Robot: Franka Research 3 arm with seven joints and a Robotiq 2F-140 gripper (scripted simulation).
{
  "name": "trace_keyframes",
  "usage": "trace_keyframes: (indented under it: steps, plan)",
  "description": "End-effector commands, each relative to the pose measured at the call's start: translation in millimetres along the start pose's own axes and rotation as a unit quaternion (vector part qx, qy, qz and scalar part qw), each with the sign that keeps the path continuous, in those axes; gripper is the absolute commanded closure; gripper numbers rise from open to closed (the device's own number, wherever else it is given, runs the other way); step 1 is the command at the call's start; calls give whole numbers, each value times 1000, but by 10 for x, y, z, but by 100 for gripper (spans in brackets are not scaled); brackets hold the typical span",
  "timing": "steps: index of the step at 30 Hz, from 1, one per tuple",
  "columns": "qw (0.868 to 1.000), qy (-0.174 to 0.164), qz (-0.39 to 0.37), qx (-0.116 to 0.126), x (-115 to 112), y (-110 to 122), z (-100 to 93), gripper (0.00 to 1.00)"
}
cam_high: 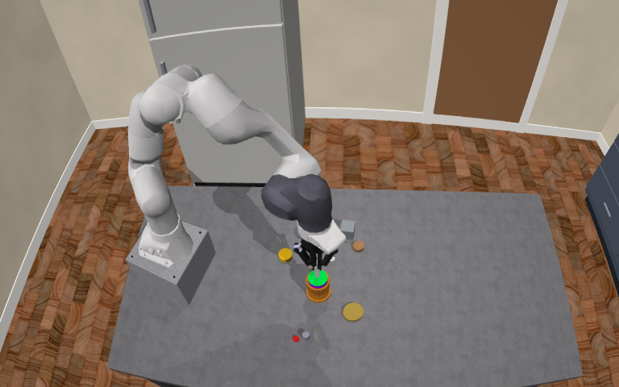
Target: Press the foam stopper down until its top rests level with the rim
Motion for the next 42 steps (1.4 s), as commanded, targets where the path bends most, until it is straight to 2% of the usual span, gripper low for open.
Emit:
trace_keyframes:
  steps: [1,4,15,42]
  plan:
    - [1000,0,3,-1,3,-3,3,100]
    - [1000,0,3,-1,3,-3,17,100]
    - [1000,0,3,-1,3,-3,268,100]
    - [1000,0,3,-1,3,7,311,100]
Point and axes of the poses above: the point where the finger pads meet when closed, its own z axis out along the fingers, its own y axis across the jaws, x = y × z, the point moved 1 cm from there along -z, back along the fingers, and after that the axes turned 6 degrees about z, right-handed, at the moved point
